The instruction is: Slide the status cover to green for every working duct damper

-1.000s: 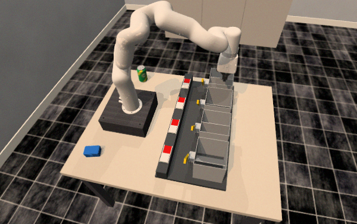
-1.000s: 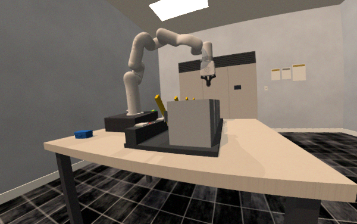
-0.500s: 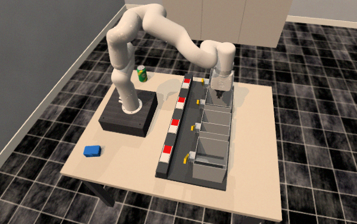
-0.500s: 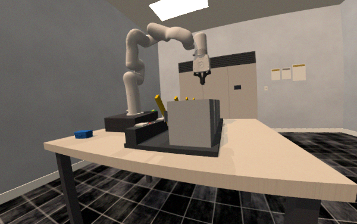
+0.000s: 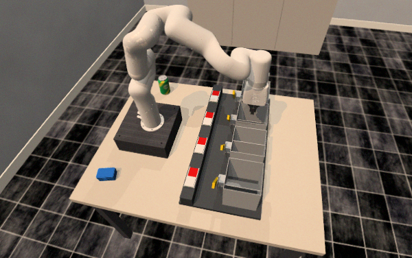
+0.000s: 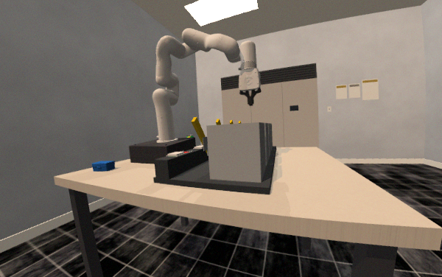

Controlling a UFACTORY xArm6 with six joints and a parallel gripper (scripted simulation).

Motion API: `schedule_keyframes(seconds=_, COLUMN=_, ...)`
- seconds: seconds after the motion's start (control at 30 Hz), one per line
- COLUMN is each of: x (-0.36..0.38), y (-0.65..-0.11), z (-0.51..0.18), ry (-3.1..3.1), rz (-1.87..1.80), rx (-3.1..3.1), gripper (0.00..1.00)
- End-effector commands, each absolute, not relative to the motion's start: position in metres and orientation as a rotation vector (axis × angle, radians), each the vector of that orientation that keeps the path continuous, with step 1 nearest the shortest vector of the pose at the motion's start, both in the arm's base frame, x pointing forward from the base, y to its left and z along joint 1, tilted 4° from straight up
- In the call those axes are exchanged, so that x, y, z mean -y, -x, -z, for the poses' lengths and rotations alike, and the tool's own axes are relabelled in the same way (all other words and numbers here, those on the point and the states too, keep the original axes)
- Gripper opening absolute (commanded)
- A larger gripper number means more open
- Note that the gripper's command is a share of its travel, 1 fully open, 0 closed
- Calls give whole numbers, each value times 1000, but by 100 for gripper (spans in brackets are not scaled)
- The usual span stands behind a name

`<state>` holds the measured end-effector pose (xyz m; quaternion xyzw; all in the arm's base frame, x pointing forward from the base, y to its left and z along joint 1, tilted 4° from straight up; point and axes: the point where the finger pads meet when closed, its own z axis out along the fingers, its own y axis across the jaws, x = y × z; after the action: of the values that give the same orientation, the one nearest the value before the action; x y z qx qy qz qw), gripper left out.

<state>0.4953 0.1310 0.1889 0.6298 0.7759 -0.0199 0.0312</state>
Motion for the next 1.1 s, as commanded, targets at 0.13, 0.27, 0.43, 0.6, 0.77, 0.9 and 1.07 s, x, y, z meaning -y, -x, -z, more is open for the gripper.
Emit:
schedule_keyframes(seconds=0.13, x=-131, y=-497, z=-188, ry=-1939, rz=55, rx=-2388, gripper=0)
schedule_keyframes(seconds=0.27, x=-131, y=-497, z=-187, ry=-1939, rz=55, rx=-2388, gripper=0)
schedule_keyframes(seconds=0.43, x=-131, y=-497, z=-186, ry=-1939, rz=55, rx=-2388, gripper=0)
schedule_keyframes(seconds=0.6, x=-131, y=-495, z=-186, ry=-1939, rz=55, rx=-2388, gripper=0)
schedule_keyframes(seconds=0.77, x=-121, y=-447, z=-184, ry=-1939, rz=56, rx=-2388, gripper=0)
schedule_keyframes(seconds=0.9, x=-114, y=-413, z=-185, ry=-1939, rz=55, rx=-2388, gripper=0)
schedule_keyframes(seconds=1.07, x=-104, y=-368, z=-185, ry=-1939, rz=55, rx=-2388, gripper=0)
